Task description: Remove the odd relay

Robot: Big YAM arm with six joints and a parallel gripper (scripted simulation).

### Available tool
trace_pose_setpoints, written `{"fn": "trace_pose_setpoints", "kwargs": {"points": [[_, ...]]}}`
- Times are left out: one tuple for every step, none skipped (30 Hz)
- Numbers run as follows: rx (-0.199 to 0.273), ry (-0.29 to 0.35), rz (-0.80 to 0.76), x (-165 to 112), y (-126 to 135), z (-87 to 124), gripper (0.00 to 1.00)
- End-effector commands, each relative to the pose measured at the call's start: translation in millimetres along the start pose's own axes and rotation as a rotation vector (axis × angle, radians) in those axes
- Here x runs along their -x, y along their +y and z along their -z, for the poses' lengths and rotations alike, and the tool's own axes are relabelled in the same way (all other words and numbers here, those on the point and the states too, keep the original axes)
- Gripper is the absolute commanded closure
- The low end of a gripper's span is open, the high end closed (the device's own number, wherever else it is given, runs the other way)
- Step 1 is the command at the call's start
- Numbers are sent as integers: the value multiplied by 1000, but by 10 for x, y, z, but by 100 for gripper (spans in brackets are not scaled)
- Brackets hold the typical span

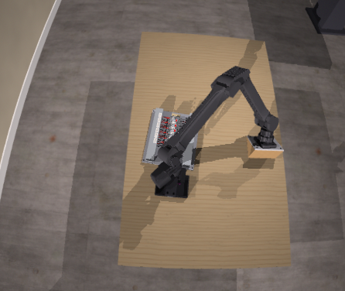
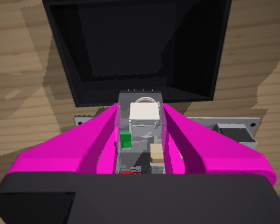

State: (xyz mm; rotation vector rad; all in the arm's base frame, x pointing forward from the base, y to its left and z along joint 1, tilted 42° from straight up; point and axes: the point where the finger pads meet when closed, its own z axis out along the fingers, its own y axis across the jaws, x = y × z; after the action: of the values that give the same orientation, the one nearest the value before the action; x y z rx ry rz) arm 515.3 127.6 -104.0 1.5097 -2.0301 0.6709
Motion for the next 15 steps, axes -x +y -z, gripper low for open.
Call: {"fn": "trace_pose_setpoints", "kwargs": {"points": [[-26,-23,-8,105,-77,190,100],[-26,-23,-8,105,-77,190,100],[-26,-23,-8,105,-77,190,100],[-26,-23,-8,105,-77,189,100],[-26,-23,-8,105,-77,189,100],[-26,-23,-8,105,-77,189,100],[-26,-23,-7,105,-77,188,100],[-26,-23,-7,105,-77,186,100],[-26,-22,-7,104,-76,182,100],[-25,-22,-7,104,-75,177,100],[-25,-22,-7,103,-73,168,100],[-24,-21,-7,103,-71,156,100],[-23,-21,-6,101,-68,140,100],[-22,-20,-6,99,-65,121,100],[-20,-19,-6,96,-60,99,100]]}}
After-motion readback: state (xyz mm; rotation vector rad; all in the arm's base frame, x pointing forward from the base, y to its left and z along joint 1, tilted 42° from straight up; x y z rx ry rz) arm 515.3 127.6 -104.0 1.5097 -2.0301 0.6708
